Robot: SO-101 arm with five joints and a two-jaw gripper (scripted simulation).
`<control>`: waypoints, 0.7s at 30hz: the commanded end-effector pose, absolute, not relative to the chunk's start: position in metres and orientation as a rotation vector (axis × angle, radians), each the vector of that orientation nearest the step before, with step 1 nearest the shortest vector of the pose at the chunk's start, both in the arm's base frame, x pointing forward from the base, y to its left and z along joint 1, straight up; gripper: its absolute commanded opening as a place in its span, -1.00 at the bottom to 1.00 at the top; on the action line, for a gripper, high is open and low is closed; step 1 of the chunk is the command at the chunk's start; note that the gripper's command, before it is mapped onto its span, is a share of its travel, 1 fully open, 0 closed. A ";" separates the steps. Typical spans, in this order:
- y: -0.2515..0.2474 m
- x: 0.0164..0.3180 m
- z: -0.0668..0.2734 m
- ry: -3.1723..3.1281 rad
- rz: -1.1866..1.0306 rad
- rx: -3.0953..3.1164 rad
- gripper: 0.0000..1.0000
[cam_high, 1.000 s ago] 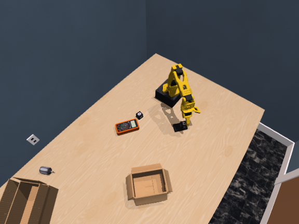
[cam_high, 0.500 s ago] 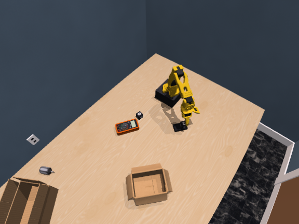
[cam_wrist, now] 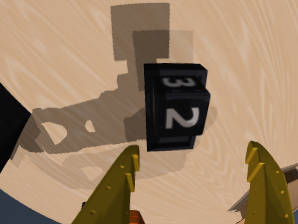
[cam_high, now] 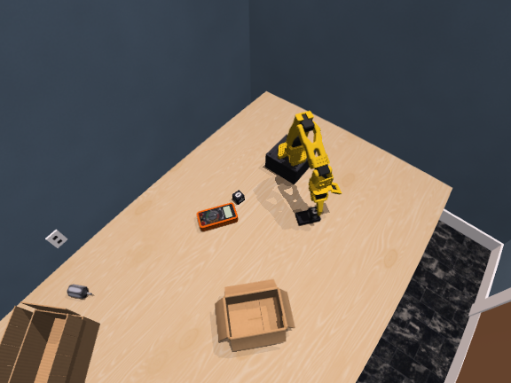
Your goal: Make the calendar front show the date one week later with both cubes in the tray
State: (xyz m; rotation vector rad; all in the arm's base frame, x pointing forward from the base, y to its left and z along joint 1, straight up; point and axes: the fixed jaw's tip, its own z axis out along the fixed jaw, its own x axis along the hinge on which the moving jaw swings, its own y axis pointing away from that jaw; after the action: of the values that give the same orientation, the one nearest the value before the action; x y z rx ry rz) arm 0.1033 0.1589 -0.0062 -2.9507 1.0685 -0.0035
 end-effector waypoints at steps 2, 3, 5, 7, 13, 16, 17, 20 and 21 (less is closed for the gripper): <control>0.156 0.099 -0.012 1.076 0.007 -2.973 -0.30; 0.156 0.099 -0.013 1.076 0.007 -2.973 -0.30; 0.156 0.099 -0.014 1.076 0.007 -2.973 -0.30; 0.157 0.099 -0.016 1.076 0.007 -2.973 -0.30; 0.157 0.099 -0.022 1.076 0.007 -2.973 -0.30; 0.157 0.099 -0.026 1.076 0.007 -2.973 -0.30; 0.157 0.099 -0.028 1.076 0.007 -2.973 -0.30; 0.157 0.099 -0.033 1.076 0.007 -2.973 -0.30; 0.157 0.099 -0.035 1.076 0.007 -2.973 -0.30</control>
State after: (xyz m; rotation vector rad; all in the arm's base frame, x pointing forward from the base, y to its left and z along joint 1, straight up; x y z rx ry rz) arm 0.1026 0.1579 -0.0276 -2.9620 1.0726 0.0010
